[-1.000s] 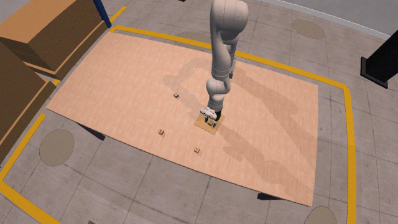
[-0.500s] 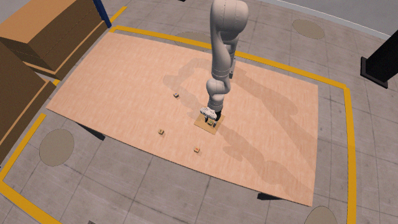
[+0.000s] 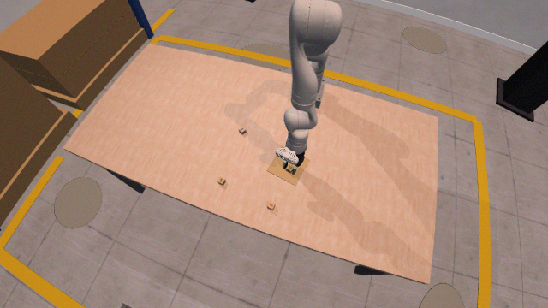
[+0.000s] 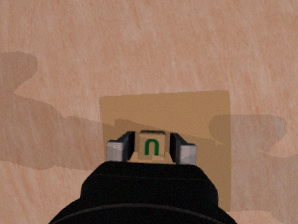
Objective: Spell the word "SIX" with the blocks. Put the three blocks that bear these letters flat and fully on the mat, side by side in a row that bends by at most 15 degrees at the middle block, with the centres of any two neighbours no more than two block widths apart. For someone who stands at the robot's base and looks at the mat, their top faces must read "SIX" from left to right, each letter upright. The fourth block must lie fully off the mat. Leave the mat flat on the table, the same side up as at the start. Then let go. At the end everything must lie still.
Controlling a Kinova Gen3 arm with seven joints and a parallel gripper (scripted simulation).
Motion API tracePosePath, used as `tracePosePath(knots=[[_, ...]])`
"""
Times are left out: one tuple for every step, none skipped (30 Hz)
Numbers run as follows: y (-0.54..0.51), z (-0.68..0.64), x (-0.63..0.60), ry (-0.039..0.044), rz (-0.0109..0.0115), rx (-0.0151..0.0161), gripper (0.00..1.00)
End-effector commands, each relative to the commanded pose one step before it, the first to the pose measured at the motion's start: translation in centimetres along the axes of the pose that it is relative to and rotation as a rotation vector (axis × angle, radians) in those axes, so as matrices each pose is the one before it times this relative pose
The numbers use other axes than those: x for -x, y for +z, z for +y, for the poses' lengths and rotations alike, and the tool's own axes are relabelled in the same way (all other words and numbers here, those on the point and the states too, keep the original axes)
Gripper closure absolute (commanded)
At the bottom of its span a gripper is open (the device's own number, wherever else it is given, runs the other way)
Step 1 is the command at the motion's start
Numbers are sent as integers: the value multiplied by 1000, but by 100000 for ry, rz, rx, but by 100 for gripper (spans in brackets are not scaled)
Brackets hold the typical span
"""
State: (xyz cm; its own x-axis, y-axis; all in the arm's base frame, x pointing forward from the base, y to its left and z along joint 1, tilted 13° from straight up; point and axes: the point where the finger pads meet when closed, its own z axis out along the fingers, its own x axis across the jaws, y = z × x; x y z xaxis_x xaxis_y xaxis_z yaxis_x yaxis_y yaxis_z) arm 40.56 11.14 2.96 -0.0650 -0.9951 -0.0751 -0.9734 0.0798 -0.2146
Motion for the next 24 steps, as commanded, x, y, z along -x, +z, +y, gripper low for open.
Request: tracePosePath(knots=[[-46, -45, 19, 3, -57, -127, 21], [0, 0, 0, 0, 0, 0, 21], [0, 0, 0, 0, 0, 0, 21], [0, 0, 0, 0, 0, 0, 21], [0, 0, 0, 0, 0, 0, 21], [0, 0, 0, 0, 0, 0, 21], [0, 0, 0, 0, 0, 0, 21], [0, 0, 0, 0, 0, 0, 21], [0, 0, 0, 0, 0, 0, 21], [0, 0, 0, 0, 0, 0, 21], [0, 0, 0, 0, 0, 0, 21], [0, 0, 0, 0, 0, 0, 21], [0, 0, 0, 0, 0, 0, 21], [0, 0, 0, 0, 0, 0, 51], [0, 0, 0, 0, 0, 0, 51], [0, 0, 0, 0, 0, 0, 51], [0, 0, 0, 0, 0, 0, 51], [0, 0, 0, 0, 0, 0, 51], [0, 0, 0, 0, 0, 0, 51], [0, 0, 0, 0, 0, 0, 51], [0, 0, 0, 0, 0, 0, 51], [0, 0, 0, 0, 0, 0, 51], [0, 0, 0, 0, 0, 0, 51], [0, 0, 0, 0, 0, 0, 51]])
